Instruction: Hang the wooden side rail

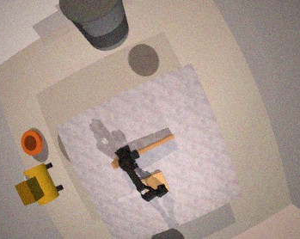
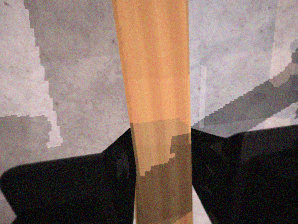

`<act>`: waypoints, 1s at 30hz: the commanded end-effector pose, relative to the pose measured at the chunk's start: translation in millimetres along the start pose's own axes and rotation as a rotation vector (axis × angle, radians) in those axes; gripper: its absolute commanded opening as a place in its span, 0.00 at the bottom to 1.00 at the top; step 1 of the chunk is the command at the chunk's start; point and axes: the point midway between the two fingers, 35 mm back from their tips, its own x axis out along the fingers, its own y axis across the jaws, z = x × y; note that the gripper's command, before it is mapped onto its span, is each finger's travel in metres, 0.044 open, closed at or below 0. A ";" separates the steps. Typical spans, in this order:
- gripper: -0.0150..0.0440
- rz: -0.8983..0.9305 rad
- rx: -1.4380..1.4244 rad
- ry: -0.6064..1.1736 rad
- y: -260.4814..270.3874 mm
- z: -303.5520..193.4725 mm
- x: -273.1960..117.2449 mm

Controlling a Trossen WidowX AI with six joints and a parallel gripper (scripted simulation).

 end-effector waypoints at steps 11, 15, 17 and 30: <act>0.25 0.012 0.002 0.005 2.1 -3.7 -2.7; 0.25 0.012 0.002 0.005 1.8 -4.2 -2.3; 0.25 0.011 0.002 0.005 1.6 -4.4 -2.1; 0.25 0.011 0.002 0.005 0.1 -5.9 -1.8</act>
